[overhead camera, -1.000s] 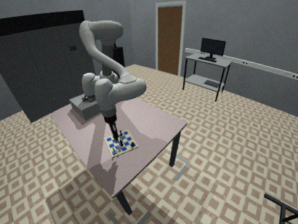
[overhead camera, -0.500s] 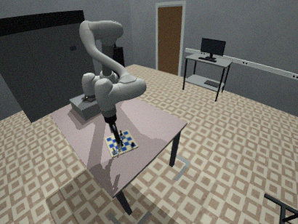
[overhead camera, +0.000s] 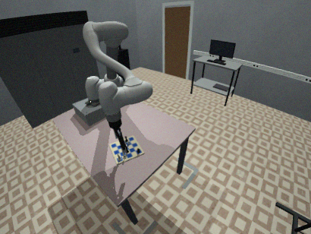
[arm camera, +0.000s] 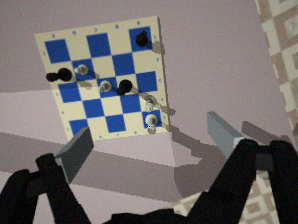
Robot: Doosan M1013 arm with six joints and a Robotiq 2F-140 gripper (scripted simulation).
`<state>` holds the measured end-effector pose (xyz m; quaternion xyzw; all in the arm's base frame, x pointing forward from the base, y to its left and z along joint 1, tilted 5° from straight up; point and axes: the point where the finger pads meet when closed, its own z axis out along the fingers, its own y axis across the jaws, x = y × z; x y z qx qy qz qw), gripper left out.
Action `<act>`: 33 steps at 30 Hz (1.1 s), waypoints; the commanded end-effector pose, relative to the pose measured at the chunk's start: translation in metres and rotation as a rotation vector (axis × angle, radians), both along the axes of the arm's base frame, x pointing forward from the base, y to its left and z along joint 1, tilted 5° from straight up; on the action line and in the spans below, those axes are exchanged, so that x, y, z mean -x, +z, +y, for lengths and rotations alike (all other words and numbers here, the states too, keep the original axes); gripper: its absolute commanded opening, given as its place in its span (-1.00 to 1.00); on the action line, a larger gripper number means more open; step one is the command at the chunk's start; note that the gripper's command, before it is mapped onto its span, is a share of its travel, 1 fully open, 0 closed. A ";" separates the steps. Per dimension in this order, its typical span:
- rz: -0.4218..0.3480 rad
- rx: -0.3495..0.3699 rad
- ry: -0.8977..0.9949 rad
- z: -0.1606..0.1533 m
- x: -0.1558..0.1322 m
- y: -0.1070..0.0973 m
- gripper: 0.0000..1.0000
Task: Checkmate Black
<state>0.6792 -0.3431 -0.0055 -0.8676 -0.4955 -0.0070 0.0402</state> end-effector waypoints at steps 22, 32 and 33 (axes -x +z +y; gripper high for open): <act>0.000 0.000 0.000 -0.004 -0.001 0.046 1.00; 0.000 0.000 0.000 -0.004 -0.001 0.046 1.00; 0.000 0.000 0.000 -0.004 -0.001 0.046 1.00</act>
